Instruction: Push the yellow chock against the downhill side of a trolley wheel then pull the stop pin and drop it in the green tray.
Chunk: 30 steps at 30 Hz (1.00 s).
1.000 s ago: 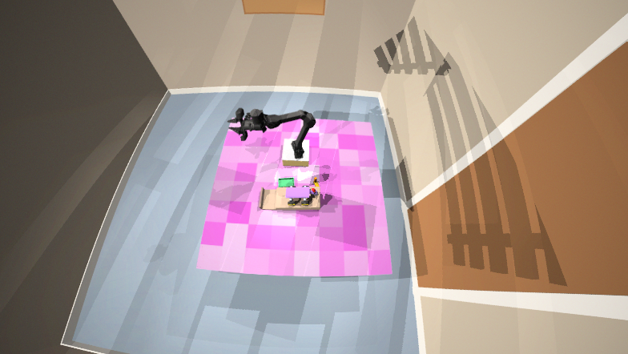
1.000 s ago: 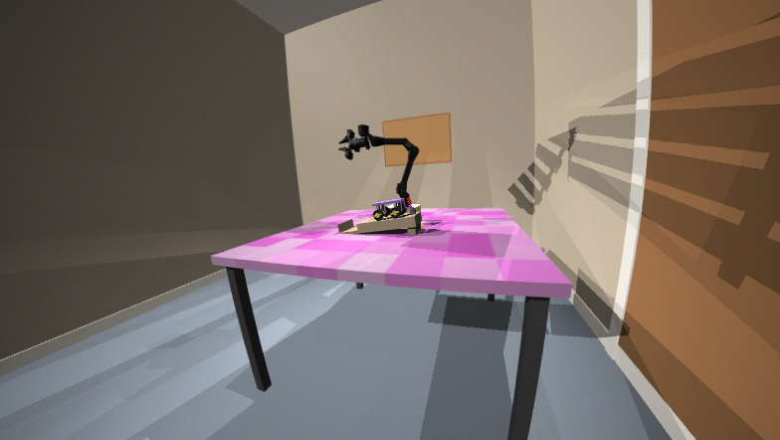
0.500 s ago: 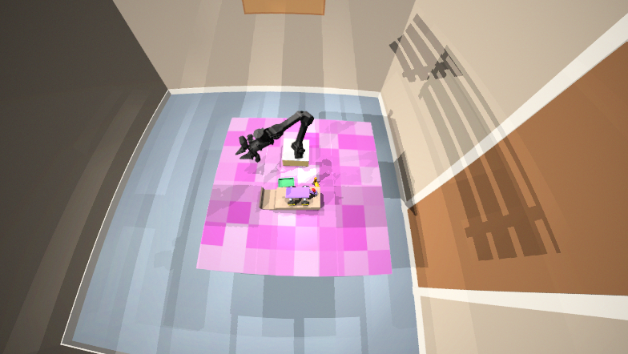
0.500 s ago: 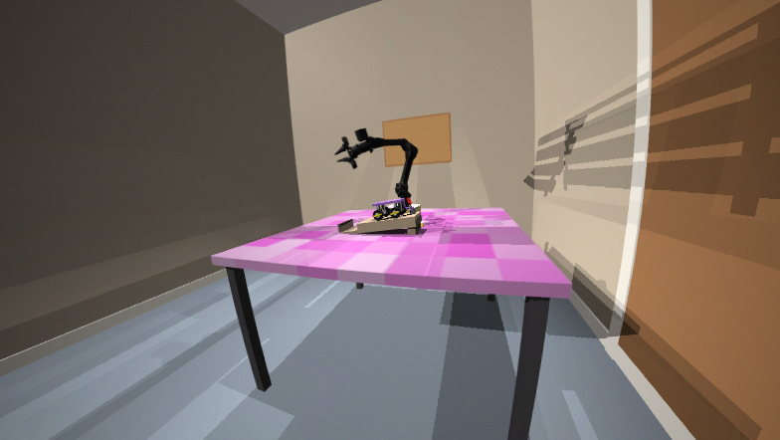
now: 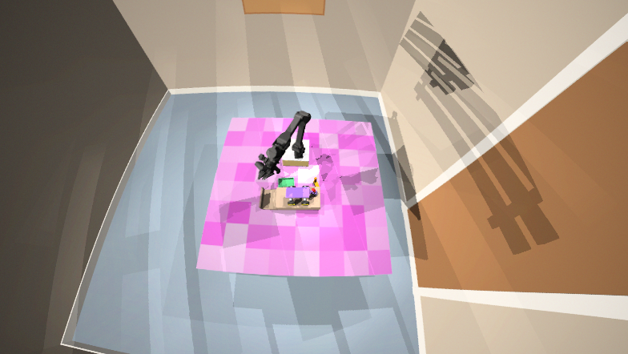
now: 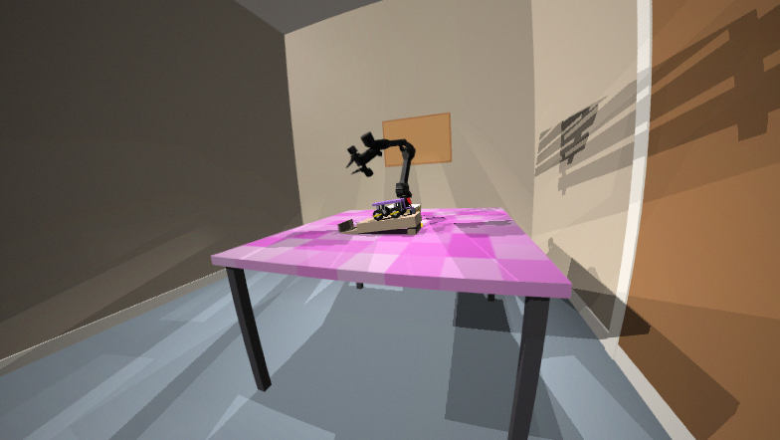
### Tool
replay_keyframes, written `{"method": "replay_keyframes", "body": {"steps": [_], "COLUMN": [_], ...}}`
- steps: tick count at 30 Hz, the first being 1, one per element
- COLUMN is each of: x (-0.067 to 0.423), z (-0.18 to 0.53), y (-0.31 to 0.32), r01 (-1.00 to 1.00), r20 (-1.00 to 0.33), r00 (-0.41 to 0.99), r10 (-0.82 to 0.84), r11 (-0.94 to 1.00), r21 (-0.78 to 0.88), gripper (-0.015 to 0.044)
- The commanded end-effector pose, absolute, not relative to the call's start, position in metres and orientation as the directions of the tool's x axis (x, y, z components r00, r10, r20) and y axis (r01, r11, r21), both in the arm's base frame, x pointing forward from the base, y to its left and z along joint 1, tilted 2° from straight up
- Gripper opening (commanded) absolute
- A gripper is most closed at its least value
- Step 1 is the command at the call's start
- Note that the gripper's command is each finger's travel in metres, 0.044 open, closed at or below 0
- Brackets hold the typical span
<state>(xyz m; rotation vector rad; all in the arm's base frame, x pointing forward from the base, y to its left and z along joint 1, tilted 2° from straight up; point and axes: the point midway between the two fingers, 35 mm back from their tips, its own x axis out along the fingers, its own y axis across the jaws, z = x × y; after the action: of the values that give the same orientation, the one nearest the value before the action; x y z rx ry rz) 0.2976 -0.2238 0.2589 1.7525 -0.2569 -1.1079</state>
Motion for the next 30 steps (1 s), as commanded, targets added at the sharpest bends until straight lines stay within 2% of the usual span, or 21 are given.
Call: {"method": "replay_keyframes", "body": {"steps": [1,14,30], "x": [0.316,0.328,0.276], "z": [0.237,0.183,0.126], "y": [-0.181,-0.059,0.060], "r01": [0.440,0.756,0.935], "r20": [-0.631,-0.795,-0.943], "r00": [0.593,0.570,0.331], "r10": [-0.500,-0.208,0.024], "r11": [-0.455,-0.247,0.124], "r21": [0.774,0.606,0.331], "gripper": [0.0190,0.0190,0.0190]}}
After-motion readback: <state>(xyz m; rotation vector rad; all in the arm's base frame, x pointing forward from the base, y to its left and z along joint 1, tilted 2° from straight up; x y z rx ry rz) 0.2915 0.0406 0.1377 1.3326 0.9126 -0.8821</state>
